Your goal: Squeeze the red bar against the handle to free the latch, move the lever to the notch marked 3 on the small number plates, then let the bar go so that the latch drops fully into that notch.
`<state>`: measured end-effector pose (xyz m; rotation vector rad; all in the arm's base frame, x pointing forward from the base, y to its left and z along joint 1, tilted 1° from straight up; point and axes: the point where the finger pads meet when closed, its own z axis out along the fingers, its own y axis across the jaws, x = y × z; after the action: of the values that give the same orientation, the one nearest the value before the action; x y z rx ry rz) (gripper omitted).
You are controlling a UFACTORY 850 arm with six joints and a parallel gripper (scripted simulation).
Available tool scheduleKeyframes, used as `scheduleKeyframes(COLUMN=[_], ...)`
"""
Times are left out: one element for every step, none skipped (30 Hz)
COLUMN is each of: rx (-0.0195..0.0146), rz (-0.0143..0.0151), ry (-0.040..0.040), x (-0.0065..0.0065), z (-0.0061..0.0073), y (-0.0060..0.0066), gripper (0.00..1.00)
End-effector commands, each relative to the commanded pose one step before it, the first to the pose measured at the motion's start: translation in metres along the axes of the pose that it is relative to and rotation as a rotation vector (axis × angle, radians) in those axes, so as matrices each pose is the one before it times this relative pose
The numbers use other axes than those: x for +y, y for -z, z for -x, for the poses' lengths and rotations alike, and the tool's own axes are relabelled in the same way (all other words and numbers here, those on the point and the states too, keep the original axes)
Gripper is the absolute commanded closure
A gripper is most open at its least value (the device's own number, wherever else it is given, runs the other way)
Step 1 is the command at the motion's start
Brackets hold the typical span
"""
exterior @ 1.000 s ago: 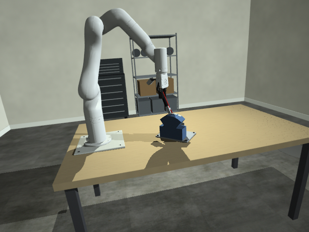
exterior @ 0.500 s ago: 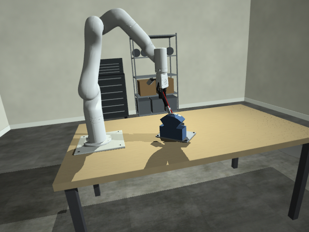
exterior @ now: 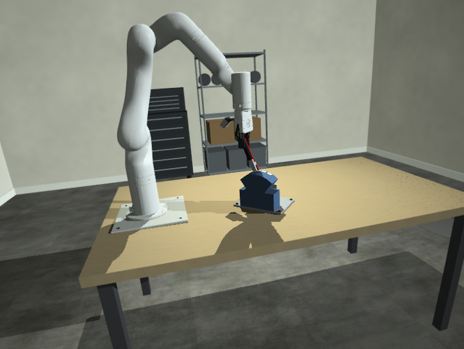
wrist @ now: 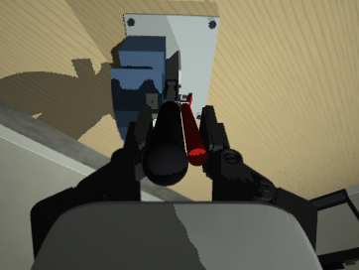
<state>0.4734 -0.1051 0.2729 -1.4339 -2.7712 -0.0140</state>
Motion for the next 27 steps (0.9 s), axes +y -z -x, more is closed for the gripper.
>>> scheduleKeyframes(rx=[-0.00166, 0.0, 0.0, 0.0, 0.0, 0.0, 0.0, 0.0, 0.0, 0.0, 0.0, 0.0, 0.0, 0.0, 0.0, 0.0, 0.0, 0.0, 0.0, 0.0, 0.0, 0.0, 0.0, 0.0, 0.0, 0.0, 0.0], rz=[0.00134, 0.0, 0.0, 0.0, 0.0, 0.0, 0.0, 0.0, 0.0, 0.0, 0.0, 0.0, 0.0, 0.0, 0.0, 0.0, 0.0, 0.0, 0.0, 0.0, 0.0, 0.0, 0.0, 0.0, 0.0, 0.0, 0.0], ry=[-0.00007, 0.0, 0.0, 0.0, 0.0, 0.0, 0.0, 0.0, 0.0, 0.0, 0.0, 0.0, 0.0, 0.0, 0.0, 0.0, 0.0, 0.0, 0.0, 0.0, 0.0, 0.0, 0.0, 0.0, 0.0, 0.0, 0.0], x=[0.0004, 0.0, 0.0, 0.0, 0.0, 0.0, 0.0, 0.0, 0.0, 0.0, 0.0, 0.0, 0.0, 0.0, 0.0, 0.0, 0.0, 0.0, 0.0, 0.0, 0.0, 0.0, 0.0, 0.0, 0.0, 0.0, 0.0], z=[0.00129, 0.0, 0.00046, 0.00058, 0.00072, 0.00085, 0.00099, 0.00113, 0.00127, 0.00141, 0.00154, 0.00167, 0.00179, 0.0019, 0.002, 0.00209, 0.00217, 0.0, 0.0, 0.00224, 0.00229, 0.00233, 0.00236, 0.00237, 0.00237, 0.00236, 0.00233], y=[0.00094, 0.0, 0.00018, 0.00024, 0.00029, 0.00034, 0.0004, 0.00043, 0.00049, 0.00054, 0.00057, 0.0006, 0.00064, 0.00065, 0.00068, 0.00069, 0.00069, 0.0, 0.0, 0.0007, 0.00068, 0.00068, 0.00065, 0.00064, 0.00061, 0.00059, 0.00055], gripper=[1.0, 1.0, 1.0, 1.0, 1.0, 1.0, 1.0, 1.0, 1.0, 1.0, 1.0, 1.0, 1.0, 1.0, 1.0, 1.0, 1.0, 1.0, 1.0, 1.0, 1.0, 1.0, 1.0, 1.0, 1.0, 1.0, 1.0])
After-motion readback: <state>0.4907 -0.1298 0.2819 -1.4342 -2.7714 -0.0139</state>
